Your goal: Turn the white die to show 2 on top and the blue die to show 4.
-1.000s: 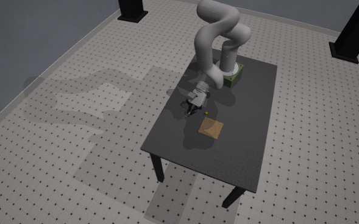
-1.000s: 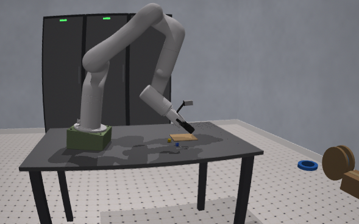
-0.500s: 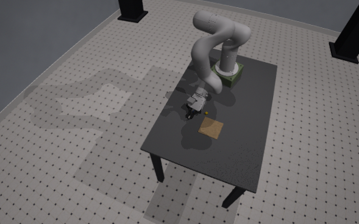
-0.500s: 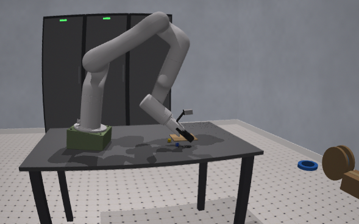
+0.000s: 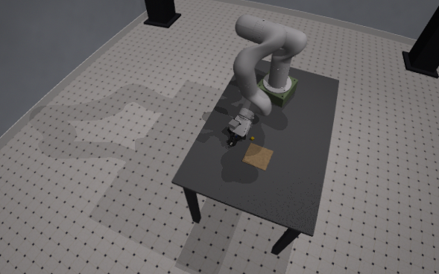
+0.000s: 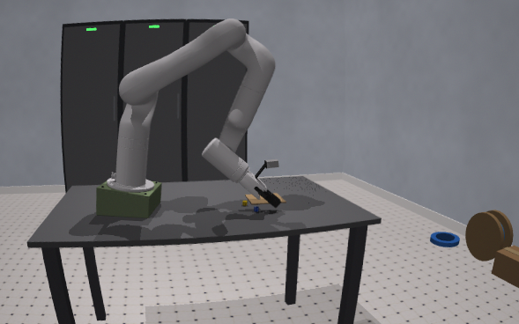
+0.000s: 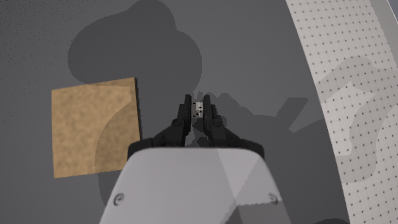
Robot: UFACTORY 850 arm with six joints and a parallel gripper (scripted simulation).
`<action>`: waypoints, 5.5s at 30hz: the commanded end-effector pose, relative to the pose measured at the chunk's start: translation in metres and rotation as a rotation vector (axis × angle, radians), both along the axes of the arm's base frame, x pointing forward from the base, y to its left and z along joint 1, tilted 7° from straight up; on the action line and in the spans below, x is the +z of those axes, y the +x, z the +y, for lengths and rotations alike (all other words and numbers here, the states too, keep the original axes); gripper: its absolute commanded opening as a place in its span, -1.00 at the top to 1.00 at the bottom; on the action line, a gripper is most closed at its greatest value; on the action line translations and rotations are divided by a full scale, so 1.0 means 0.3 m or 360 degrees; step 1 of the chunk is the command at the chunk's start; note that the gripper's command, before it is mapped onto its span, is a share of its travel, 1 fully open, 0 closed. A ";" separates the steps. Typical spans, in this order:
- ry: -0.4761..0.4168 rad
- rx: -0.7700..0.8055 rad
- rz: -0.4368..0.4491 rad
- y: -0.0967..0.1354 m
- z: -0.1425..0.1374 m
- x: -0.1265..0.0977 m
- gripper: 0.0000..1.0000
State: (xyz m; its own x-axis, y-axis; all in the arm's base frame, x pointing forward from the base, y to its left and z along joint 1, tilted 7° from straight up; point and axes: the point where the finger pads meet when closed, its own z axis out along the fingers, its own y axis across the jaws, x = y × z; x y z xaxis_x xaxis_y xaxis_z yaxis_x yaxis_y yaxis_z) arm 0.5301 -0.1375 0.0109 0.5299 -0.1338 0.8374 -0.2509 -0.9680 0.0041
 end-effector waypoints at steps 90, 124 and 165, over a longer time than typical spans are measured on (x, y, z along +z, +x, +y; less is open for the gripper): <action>0.0000 0.0000 -0.0002 0.006 -0.002 -0.040 0.78; 0.0000 0.0000 -0.0002 0.006 -0.002 -0.040 0.38; 0.0000 0.0000 -0.0002 -0.050 0.013 -0.002 0.38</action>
State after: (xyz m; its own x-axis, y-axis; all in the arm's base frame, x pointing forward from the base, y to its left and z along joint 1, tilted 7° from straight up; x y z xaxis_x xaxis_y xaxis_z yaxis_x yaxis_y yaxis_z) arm 0.5228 -0.1357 0.0043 0.5299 -0.1338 0.8374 -0.2509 -0.9680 0.0041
